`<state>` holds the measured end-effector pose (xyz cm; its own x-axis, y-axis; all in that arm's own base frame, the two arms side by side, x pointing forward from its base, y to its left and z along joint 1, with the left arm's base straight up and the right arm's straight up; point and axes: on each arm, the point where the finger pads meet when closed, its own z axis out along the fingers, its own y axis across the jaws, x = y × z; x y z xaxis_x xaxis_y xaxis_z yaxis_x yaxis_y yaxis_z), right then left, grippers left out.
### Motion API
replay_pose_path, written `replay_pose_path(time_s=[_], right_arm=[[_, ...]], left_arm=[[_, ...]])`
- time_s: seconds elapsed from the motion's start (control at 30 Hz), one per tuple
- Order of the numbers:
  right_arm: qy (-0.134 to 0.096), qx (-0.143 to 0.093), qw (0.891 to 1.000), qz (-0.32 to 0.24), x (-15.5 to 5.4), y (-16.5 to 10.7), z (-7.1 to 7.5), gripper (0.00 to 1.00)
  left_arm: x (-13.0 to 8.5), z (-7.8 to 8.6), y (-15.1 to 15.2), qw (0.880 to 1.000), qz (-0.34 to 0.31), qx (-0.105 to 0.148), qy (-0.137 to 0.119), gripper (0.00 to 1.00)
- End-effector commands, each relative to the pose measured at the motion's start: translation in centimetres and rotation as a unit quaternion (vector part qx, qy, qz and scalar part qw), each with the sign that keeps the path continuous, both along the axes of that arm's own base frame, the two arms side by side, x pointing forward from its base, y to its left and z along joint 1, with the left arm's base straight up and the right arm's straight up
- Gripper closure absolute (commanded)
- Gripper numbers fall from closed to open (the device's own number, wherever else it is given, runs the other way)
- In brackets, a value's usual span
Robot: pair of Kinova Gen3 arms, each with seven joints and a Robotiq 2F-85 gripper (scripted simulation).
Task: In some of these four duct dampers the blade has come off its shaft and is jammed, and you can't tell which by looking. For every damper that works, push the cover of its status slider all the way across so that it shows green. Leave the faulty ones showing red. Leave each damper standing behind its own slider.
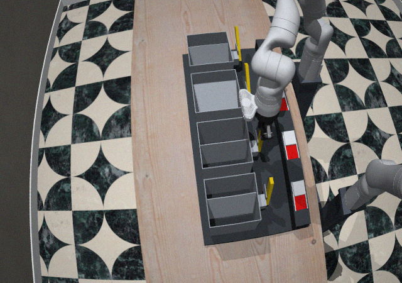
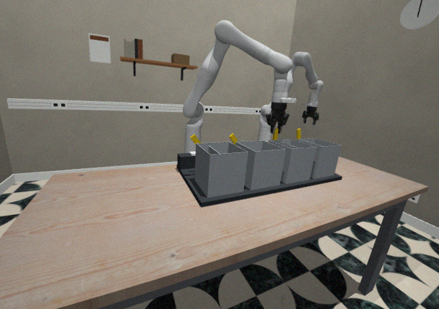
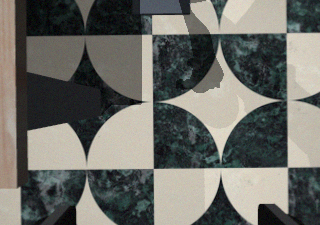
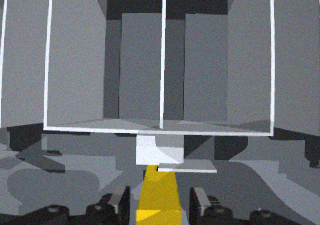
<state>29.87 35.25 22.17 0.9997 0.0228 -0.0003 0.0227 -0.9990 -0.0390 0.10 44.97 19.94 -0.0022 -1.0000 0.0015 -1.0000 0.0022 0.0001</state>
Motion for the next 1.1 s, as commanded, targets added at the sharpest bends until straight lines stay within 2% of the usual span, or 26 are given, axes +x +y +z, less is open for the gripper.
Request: replay_pose_path(time_s=[0.0, 0.3, 1.07], right_arm=[[-0.001, 0.001, 1.000, 0.000, 0.01, 0.05, -0.38, 0.566], [-0.001, 0.001, 1.000, 0.000, 0.00, 0.09, -0.93, 0.566], [-0.001, 0.001, 1.000, 0.000, 0.00, 0.09, -0.97, 0.566]], left_arm=[[0.00, 0.06, 0.03, 1.000, 0.000, 0.001, 0.000, 0.002], [0.00, 0.06, 0.03, 1.000, 0.000, 0.001, 0.000, 0.002], [0.00, 0.06, 0.03, 1.000, 0.000, 0.001, 0.000, 0.002]])
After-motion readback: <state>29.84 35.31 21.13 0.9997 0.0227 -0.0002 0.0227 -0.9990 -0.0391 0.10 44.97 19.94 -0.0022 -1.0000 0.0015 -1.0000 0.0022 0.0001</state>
